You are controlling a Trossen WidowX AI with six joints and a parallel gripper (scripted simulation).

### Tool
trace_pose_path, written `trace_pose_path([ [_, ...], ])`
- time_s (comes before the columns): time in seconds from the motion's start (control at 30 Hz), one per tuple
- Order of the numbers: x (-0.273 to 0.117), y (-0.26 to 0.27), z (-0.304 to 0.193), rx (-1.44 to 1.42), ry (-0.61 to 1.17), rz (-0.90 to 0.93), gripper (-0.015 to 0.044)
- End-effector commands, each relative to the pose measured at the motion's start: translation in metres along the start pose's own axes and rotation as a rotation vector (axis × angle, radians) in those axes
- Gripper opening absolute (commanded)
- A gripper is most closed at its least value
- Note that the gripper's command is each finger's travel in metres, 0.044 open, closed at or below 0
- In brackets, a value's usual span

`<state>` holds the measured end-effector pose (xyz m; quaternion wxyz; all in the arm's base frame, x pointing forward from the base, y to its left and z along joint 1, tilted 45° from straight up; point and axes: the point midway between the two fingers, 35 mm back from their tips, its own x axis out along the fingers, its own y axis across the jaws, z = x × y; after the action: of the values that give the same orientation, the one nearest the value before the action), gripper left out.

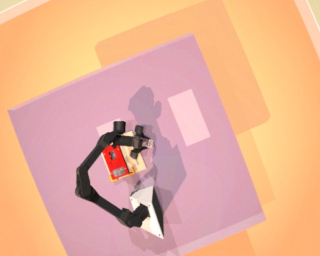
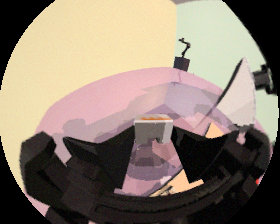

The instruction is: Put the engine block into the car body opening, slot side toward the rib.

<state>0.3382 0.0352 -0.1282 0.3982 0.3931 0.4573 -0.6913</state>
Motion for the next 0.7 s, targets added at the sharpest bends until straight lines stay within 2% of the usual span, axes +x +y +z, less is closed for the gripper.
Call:
trace_pose_path([
  [0.0, 0.0023, -0.0007, -0.0043, -0.007, 0.003, 0.001, 0.0000],
  [0.13, 0.0023, -0.0007, -0.0043, -0.007, 0.003, 0.001, 0.0000],
  [0.67, 0.0000, 0.0000, 0.0000, 0.000, 0.000, 0.000, 0.0420],
])
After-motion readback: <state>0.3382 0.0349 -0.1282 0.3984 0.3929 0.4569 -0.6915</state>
